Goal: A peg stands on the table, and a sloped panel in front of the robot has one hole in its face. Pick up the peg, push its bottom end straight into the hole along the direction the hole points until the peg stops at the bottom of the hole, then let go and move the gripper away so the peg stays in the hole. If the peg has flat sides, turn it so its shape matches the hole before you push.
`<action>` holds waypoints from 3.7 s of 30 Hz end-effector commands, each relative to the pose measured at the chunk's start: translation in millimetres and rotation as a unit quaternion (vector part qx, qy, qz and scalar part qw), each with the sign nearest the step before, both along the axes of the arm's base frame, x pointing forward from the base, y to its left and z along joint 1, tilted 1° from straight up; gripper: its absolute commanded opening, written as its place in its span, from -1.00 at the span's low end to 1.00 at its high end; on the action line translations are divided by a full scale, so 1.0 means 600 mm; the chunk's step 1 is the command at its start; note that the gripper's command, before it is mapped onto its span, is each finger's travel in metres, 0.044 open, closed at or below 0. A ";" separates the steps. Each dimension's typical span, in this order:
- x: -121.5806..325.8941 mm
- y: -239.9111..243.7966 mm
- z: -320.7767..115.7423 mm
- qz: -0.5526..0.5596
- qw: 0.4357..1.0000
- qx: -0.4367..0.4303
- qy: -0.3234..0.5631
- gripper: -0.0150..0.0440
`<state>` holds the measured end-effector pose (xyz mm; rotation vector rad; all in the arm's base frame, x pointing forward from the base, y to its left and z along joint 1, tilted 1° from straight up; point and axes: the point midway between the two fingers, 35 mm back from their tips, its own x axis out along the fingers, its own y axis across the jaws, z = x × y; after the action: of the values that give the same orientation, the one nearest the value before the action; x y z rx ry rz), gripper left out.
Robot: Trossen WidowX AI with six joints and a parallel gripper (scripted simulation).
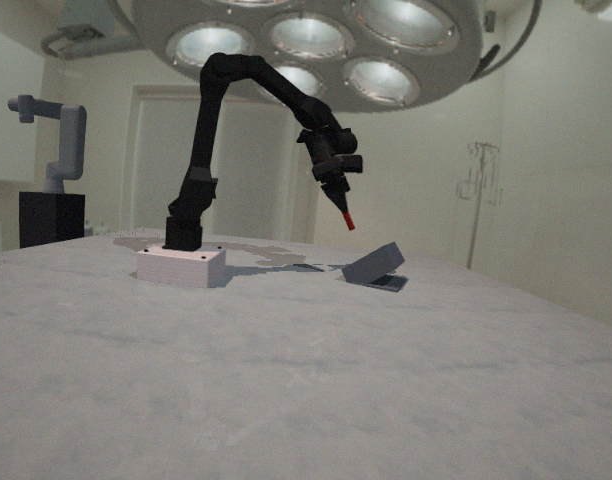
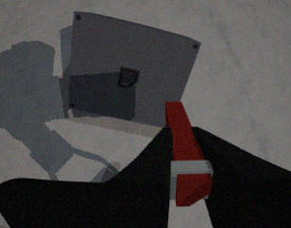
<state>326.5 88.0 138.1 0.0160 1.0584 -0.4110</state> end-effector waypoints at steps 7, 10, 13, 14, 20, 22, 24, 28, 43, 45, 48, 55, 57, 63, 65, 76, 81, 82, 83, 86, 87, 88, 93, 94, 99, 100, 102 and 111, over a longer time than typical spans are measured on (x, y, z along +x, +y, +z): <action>0.001 0.019 0.004 -0.028 0.999 0.015 -0.028 -0.49; 0.000 0.025 0.005 -0.035 0.999 0.020 -0.036 -0.49; 0.000 0.031 0.006 -0.043 0.998 0.025 -0.043 -0.49; 0.000 0.033 0.007 -0.045 0.998 0.026 -0.046 -0.49; -0.001 0.044 0.009 -0.060 0.996 0.037 -0.060 -0.49; -0.002 0.048 0.010 -0.065 0.995 0.041 -0.065 -0.49; -0.001 0.048 0.008 -0.066 0.995 0.041 -0.066 -0.49; 0.006 0.048 0.001 -0.069 0.994 0.044 -0.070 -0.49; 0.035 0.044 -0.037 -0.087 0.990 0.059 -0.089 -0.49; 0.038 0.043 -0.042 -0.090 0.990 0.060 -0.092 -0.49; 0.043 0.042 -0.050 -0.093 0.989 0.063 -0.095 -0.49; 0.048 0.041 -0.058 -0.098 0.988 0.065 -0.101 -0.49; 0.048 0.041 -0.058 -0.098 0.988 0.065 -0.101 -0.49; 0.048 0.041 -0.059 -0.098 0.988 0.065 -0.101 -0.49; 0.049 0.040 -0.059 -0.098 0.988 0.065 -0.101 -0.49; 0.063 0.036 -0.071 -0.097 0.988 0.066 -0.102 -0.49; 0.067 0.033 -0.076 -0.097 0.988 0.066 -0.102 -0.49; 0.068 0.032 -0.077 -0.097 0.988 0.066 -0.102 -0.49; 0.068 0.032 -0.079 -0.097 0.988 0.066 -0.102 -0.49; 0.070 0.030 -0.082 -0.097 0.988 0.066 -0.102 -0.49; 0.070 0.030 -0.083 -0.097 0.988 0.066 -0.102 -0.49; 0.070 0.030 -0.084 -0.097 0.988 0.066 -0.102 -0.49; 0.070 0.028 -0.089 -0.097 0.988 0.065 -0.102 -0.49; 0.070 0.028 -0.090 -0.097 0.988 0.065 -0.102 -0.49; 0.070 0.028 -0.090 -0.097 0.988 0.065 -0.102 -0.49; 0.071 0.028 -0.088 -0.098 0.988 0.066 -0.104 -0.49; 0.073 0.029 -0.084 -0.099 0.987 0.068 -0.108 -0.49; 0.073 0.029 -0.082 -0.100 0.987 0.068 -0.110 -0.49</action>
<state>370.6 105.4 88.7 0.2848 0.8694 -0.5058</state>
